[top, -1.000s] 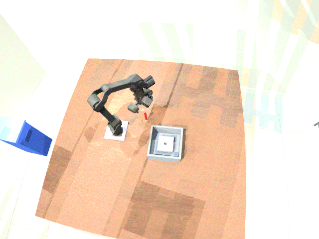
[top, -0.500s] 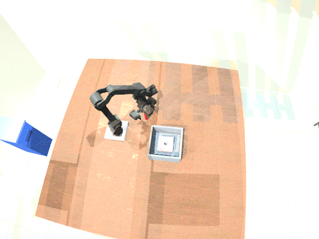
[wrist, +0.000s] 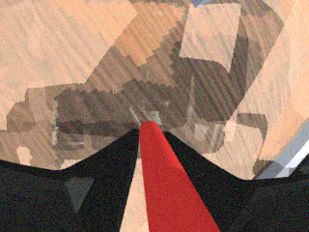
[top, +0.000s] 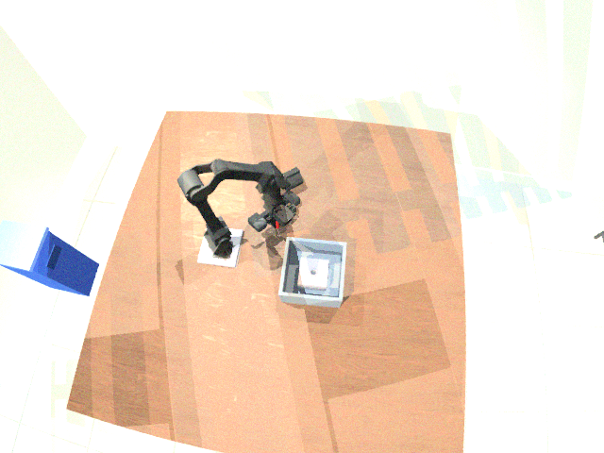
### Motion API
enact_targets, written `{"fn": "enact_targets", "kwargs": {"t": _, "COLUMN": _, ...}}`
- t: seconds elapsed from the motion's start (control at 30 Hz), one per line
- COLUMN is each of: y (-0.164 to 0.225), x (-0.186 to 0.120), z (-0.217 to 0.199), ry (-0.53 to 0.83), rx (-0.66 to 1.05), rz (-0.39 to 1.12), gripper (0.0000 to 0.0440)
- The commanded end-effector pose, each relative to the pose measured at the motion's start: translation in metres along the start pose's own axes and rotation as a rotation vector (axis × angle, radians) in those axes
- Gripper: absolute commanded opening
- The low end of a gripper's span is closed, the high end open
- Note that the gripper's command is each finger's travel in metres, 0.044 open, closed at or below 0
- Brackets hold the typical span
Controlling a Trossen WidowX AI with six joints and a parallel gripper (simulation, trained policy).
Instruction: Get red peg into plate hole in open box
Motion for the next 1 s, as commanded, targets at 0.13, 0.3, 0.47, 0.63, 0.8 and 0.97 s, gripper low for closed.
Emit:
{"fn": "enact_targets", "kwargs": {"t": 0.13, "y": -0.022, "x": -0.024, "z": 0.002, "ry": -0.019, "rx": 0.017, "rz": -0.079, "gripper": 0.0000}}
{"fn": "enact_targets", "kwargs": {"t": 0.3, "y": -0.040, "x": -0.052, "z": 0.005, "ry": -0.055, "rx": 0.045, "rz": -0.122, "gripper": 0.0000}}
{"fn": "enact_targets", "kwargs": {"t": 0.47, "y": -0.060, "x": -0.076, "z": 0.006, "ry": -0.082, "rx": 0.102, "rz": -0.164, "gripper": 0.0000}}
{"fn": "enact_targets", "kwargs": {"t": 0.63, "y": -0.083, "x": -0.086, "z": 0.004, "ry": -0.093, "rx": 0.172, "rz": -0.199, "gripper": 0.0000}}
{"fn": "enact_targets", "kwargs": {"t": 0.8, "y": -0.108, "x": -0.093, "z": 0.003, "ry": -0.105, "rx": 0.238, "rz": -0.230, "gripper": 0.0000}}
{"fn": "enact_targets", "kwargs": {"t": 0.97, "y": -0.133, "x": -0.093, "z": 0.001, "ry": -0.108, "rx": 0.291, "rz": -0.254, "gripper": 0.0000}}
Point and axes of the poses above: the point midway between the two fingers, 35 mm back from their tips, its own x axis out along the fingers, its own z axis across the jaws, y = z × x, the point moved 3 cm from there along -x, back along the fingers, and after that the axes turned 12 degrees about x, right-handed, at the moved point
